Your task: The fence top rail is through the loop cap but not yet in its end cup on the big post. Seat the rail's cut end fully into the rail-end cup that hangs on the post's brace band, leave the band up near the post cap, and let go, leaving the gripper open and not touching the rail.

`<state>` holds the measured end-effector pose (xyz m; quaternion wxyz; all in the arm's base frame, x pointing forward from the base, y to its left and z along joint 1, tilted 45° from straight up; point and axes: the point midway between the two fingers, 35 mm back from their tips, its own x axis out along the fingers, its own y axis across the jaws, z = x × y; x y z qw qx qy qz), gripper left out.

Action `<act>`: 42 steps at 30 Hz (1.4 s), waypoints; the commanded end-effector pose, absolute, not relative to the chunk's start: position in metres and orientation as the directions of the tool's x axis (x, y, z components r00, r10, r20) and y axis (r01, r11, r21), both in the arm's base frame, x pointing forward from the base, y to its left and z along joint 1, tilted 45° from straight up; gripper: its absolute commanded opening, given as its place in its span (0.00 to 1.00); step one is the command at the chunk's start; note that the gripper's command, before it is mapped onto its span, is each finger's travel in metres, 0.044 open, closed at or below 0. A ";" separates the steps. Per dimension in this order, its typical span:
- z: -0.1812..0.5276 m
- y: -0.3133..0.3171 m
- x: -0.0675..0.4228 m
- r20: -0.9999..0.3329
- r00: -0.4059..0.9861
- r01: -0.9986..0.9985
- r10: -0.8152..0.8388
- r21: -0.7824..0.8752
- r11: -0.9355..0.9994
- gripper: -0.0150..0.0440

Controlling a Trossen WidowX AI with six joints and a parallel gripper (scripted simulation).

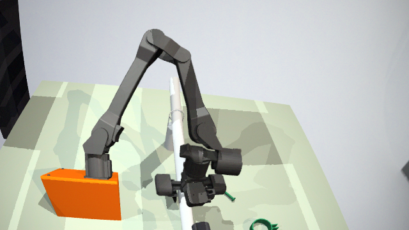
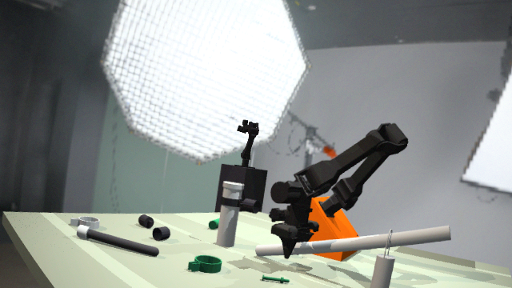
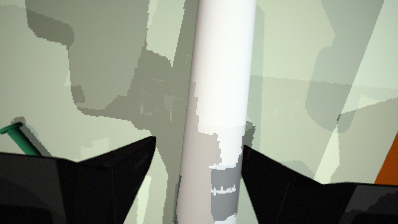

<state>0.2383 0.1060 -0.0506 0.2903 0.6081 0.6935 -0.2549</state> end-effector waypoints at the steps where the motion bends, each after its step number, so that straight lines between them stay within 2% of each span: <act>1: -0.051 0.107 0.238 -0.710 -0.091 0.992 0.698 -0.002 0.128 0.63; 15: -0.051 0.107 0.238 -0.710 -0.091 0.992 0.698 -0.002 0.128 0.47; 20: -0.048 0.103 0.237 -0.711 -0.091 0.992 0.698 -0.002 0.128 0.25; 27: -0.040 0.092 0.241 -0.749 -0.084 0.992 0.658 -0.002 0.125 0.25; 42: 0.004 0.041 0.241 -0.890 -0.069 0.993 0.450 -0.020 0.114 0.25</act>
